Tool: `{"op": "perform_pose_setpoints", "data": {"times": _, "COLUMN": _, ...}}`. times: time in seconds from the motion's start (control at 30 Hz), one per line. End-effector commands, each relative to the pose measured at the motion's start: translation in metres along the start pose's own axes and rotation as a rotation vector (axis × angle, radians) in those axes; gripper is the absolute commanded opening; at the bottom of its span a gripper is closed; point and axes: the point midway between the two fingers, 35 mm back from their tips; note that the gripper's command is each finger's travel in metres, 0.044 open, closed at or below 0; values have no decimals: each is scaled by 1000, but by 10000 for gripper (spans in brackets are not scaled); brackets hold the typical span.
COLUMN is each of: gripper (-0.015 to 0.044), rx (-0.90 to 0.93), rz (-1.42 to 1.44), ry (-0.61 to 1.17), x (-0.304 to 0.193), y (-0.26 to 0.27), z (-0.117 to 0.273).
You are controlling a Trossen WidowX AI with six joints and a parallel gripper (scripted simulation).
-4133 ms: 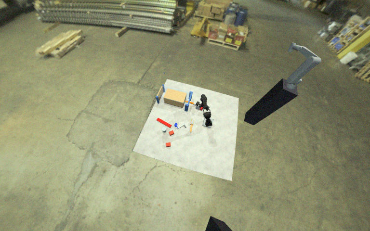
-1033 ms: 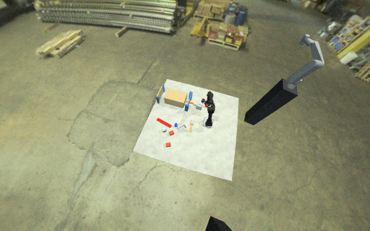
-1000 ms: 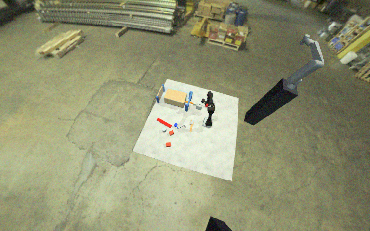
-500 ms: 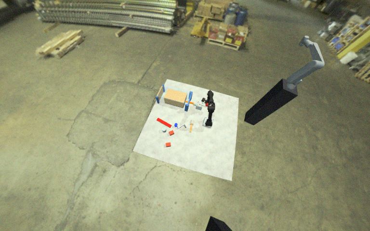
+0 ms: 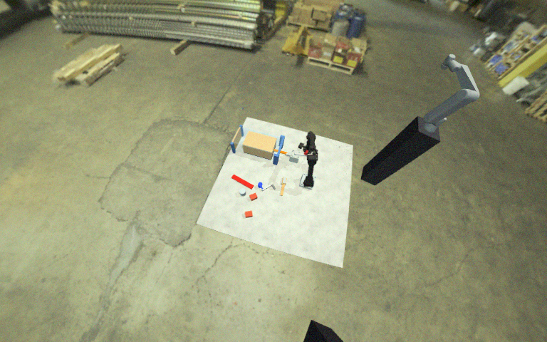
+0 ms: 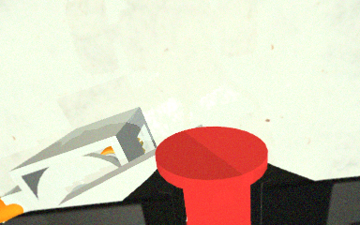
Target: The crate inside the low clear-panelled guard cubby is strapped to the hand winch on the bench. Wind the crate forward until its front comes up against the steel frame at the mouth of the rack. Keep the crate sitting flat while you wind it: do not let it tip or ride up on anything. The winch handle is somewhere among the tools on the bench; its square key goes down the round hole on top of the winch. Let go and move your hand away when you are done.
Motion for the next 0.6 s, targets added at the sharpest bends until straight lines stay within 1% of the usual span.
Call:
{"op": "perform_pose_setpoints", "data": {"times": 0.0, "gripper": 0, "rx": 26, "rz": 7, "ry": -11, "x": 10, "y": 14, "z": 0}}
{"op": "perform_pose_setpoints", "data": {"times": 0.57, "gripper": 0, "rx": 26, "rz": 8, "ry": -12, "x": 21, "y": 29, "z": 1}}
Point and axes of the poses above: the point midway between the two fingers, 35 mm back from their tips, its own z axis back along the fingers, its own y axis across the jaws, x = y × z, and after that the axes turned 12 degrees about -z, right-handed
